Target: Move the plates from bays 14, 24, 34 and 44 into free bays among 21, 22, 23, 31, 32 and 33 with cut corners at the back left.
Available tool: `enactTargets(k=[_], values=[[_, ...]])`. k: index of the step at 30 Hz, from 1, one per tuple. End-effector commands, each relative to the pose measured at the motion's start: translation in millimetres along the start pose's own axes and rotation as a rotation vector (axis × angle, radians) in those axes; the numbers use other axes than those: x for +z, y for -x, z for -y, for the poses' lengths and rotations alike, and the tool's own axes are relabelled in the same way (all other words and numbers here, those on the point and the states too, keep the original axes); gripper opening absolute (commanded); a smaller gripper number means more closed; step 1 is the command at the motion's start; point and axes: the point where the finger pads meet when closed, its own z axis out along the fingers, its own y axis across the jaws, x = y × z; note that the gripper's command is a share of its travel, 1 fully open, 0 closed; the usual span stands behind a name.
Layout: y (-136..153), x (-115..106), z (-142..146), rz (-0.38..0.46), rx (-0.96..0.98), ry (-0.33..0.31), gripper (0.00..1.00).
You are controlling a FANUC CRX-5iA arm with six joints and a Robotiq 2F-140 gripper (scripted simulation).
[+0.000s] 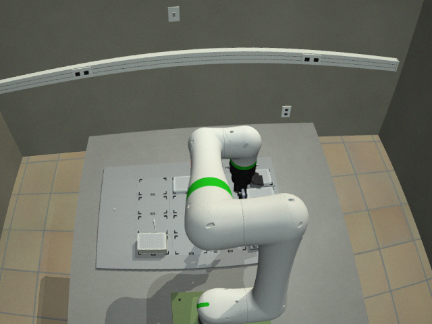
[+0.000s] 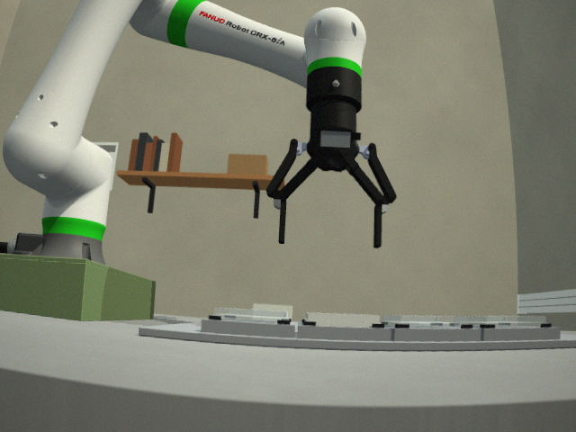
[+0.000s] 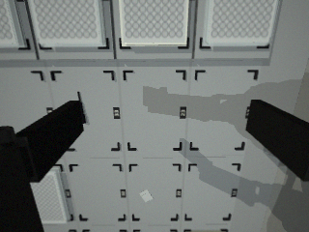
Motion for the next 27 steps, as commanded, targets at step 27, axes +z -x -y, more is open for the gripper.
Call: enactTargets(k=[27], values=[[63.8, -0.9, 0.7, -0.001, 0.000, -0.002, 1.00]])
